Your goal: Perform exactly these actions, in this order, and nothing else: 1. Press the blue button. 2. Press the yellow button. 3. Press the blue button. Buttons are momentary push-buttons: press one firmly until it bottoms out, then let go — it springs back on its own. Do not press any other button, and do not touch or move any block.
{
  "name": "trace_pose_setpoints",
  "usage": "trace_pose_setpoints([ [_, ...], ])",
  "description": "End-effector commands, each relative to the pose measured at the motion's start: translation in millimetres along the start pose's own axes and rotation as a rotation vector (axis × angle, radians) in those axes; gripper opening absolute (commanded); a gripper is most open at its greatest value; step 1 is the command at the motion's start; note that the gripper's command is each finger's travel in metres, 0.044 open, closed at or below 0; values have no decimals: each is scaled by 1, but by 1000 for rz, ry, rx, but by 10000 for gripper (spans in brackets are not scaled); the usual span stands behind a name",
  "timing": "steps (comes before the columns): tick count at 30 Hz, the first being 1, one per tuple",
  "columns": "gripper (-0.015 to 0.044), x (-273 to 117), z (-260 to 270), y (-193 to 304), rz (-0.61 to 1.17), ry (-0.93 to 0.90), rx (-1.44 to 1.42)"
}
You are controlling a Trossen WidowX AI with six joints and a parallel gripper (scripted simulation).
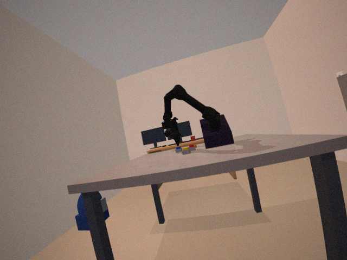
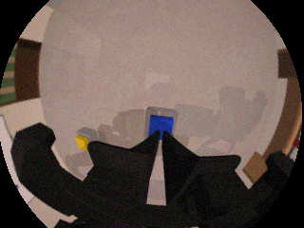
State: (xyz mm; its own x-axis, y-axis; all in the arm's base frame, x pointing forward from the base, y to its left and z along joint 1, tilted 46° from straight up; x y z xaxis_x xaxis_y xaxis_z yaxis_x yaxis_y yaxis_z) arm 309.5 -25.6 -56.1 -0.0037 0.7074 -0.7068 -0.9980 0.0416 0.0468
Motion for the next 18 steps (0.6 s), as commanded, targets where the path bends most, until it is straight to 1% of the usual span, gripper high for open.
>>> trace_pose_setpoints([
  [1, 20, 5, 0, 0, -4, -6, 6],
  [8, 20, 16, 1, 0, -4, -7, 5],
  [18, 20, 16, 1, 0, -4, -7, 5],
])
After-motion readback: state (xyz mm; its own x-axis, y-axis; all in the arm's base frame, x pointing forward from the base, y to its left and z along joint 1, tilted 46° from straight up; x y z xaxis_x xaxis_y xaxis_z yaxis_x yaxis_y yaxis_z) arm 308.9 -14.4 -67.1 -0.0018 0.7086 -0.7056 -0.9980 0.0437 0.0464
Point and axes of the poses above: the point midway between the two fingers, 35 mm back from their tips, its own x axis out along the fingers, its own z axis across the jaws, y = z × x, the point moved 3 cm from there along -x, back along the fingers, and after that the axes turned 9 degrees about x, right-handed, at the moved point
